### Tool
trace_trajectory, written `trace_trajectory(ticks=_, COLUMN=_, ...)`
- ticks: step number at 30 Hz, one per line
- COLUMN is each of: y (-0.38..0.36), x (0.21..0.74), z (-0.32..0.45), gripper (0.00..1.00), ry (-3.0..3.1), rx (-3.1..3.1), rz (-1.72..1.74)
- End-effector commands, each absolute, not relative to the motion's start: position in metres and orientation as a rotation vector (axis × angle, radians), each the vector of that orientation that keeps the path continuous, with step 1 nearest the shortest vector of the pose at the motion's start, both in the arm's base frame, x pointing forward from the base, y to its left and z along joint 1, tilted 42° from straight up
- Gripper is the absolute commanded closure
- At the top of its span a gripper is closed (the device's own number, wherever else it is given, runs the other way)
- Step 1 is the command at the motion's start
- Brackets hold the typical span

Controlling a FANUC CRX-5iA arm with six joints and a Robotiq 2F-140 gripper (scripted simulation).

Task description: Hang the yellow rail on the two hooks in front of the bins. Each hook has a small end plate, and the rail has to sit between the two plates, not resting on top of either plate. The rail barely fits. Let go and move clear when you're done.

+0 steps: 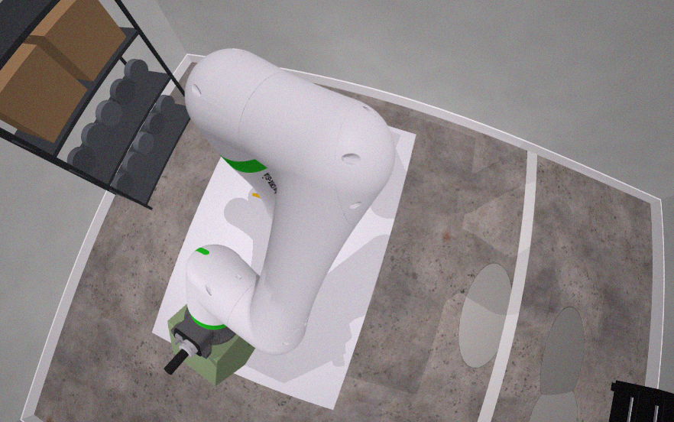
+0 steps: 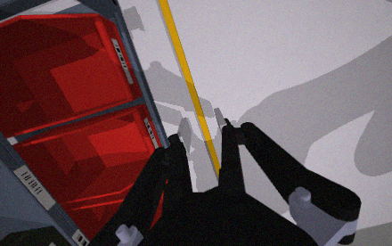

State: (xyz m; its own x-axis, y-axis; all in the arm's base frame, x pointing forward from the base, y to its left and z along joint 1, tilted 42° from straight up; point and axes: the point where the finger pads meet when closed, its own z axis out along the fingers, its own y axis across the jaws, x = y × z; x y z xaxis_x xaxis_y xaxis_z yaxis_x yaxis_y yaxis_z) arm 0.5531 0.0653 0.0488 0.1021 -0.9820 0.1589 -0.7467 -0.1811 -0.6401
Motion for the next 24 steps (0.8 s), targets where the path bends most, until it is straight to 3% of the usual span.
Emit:
trace_trajectory(ticks=1, y=0.0651, x=0.5531, z=0.0485, gripper=0.70, ry=1.672, rx=-1.980, rz=-0.793)
trace_trajectory(ticks=24, y=0.0649, x=0.5531, z=0.0484, gripper=0.70, ry=1.662, rx=-1.975, rz=-0.790)
